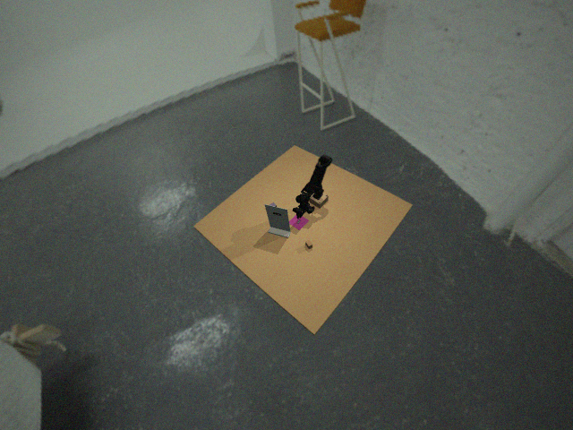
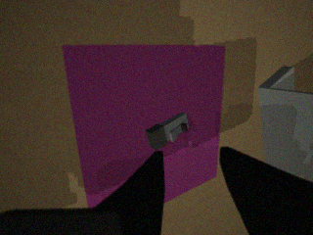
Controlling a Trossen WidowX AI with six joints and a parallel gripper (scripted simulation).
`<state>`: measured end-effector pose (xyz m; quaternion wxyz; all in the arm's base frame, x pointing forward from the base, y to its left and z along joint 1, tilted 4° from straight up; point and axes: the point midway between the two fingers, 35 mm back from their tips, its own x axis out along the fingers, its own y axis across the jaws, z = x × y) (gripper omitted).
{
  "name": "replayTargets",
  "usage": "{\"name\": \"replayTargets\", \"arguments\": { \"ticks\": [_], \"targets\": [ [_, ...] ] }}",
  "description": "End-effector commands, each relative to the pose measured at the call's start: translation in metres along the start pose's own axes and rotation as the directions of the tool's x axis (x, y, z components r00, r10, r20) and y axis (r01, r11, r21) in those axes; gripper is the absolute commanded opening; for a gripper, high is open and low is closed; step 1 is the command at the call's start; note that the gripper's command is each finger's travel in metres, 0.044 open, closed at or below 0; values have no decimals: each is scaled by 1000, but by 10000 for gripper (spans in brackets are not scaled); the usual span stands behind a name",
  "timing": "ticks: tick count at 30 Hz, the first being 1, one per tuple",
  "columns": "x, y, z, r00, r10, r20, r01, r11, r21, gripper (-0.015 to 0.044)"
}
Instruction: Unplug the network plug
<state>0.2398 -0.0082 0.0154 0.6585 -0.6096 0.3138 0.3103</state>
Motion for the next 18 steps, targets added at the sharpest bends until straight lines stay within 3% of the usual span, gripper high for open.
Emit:
{"name": "replayTargets", "arguments": {
  "ticks": [1,18],
  "targets": [
    [-4,-3,1,1000,-10,6,10,1000,-5,156],
    [-18,-16,0,1000,-10,5,10,1000,-4,156]
  ]
}}
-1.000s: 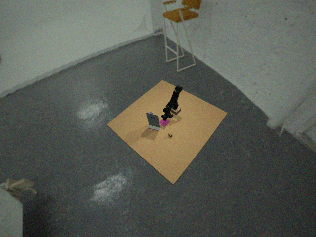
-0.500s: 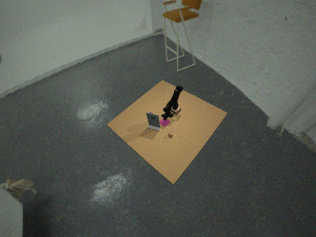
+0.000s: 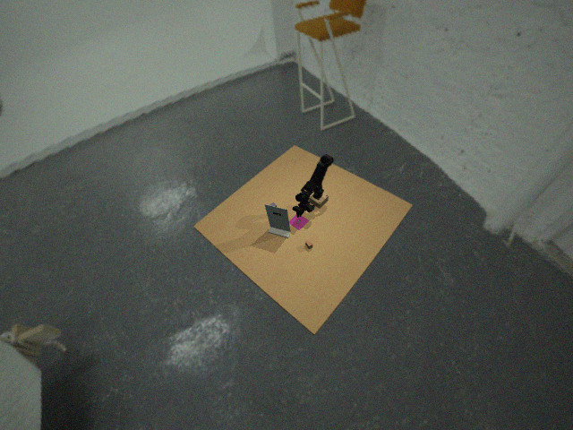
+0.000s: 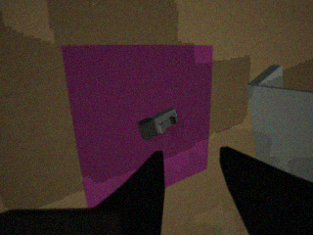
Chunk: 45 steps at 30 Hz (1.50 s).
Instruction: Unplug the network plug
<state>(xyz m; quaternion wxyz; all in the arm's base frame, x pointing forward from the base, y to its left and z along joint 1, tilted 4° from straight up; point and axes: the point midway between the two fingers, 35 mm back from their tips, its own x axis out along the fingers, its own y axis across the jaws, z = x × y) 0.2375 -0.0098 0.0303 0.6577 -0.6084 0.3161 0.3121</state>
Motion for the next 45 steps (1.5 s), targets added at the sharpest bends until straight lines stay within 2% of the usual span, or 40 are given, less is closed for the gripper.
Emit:
{"name": "replayTargets", "arguments": {
  "ticks": [1,43,45],
  "targets": [
    [-6,-9,1,1000,-17,6,17,1000,-5,156],
    [-66,-39,1,1000,-16,5,16,1000,-5,156],
    [-60,-34,0,1000,1,-1,-1,1000,1,156]
  ]
}}
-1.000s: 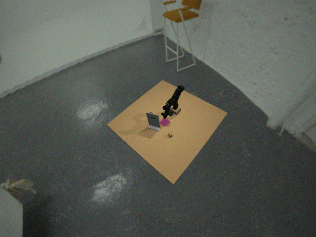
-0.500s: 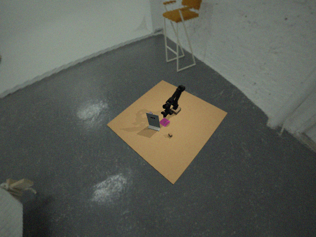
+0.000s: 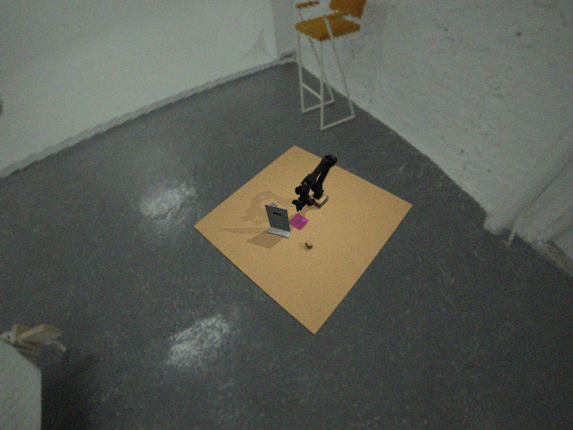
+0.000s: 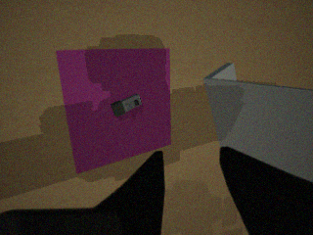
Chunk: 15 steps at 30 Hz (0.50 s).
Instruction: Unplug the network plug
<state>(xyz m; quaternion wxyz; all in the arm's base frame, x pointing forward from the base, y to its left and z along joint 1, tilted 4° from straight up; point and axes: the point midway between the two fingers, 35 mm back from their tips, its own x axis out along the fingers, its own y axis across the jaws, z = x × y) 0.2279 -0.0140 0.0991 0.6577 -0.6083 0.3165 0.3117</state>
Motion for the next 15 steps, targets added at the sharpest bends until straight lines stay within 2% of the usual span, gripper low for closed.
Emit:
{"name": "replayTargets", "arguments": {
  "ticks": [1,15],
  "targets": [
    [-1,-1,0,1000,1,0,-1,1000,0,156],
    [-33,-30,0,1000,-6,2,6,1000,-2,156]
  ]
}}
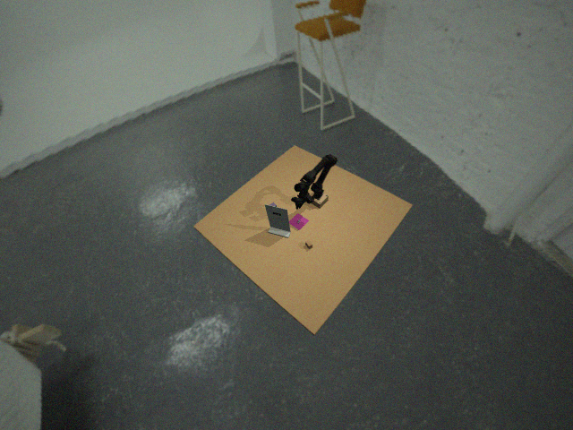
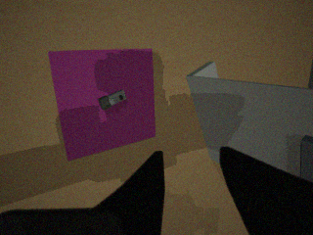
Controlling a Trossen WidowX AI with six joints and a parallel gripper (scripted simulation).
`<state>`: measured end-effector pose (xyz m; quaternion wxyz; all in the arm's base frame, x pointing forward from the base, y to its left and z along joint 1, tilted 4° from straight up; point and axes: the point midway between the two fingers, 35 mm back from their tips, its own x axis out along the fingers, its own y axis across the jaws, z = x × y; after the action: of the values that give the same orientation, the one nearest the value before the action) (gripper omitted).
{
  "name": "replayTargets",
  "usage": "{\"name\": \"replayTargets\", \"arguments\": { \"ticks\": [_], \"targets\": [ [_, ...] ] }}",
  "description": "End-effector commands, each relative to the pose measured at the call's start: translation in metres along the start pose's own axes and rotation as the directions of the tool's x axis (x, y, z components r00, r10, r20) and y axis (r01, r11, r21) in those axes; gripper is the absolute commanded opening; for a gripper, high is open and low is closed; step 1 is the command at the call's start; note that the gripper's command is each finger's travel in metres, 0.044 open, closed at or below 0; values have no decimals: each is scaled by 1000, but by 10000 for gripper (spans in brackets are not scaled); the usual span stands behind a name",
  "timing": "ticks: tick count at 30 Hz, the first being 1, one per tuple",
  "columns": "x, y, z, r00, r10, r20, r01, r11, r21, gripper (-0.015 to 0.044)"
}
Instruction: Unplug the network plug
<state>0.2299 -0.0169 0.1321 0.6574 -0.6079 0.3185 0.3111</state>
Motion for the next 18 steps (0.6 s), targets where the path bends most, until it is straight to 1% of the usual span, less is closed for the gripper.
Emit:
{"name": "replayTargets", "arguments": {
  "ticks": [1,18],
  "targets": [
    [-11,-10,1,1000,-9,5,9,1000,-4,156],
    [-56,-37,1,1000,-16,8,16,1000,-7,156]
  ]
}}
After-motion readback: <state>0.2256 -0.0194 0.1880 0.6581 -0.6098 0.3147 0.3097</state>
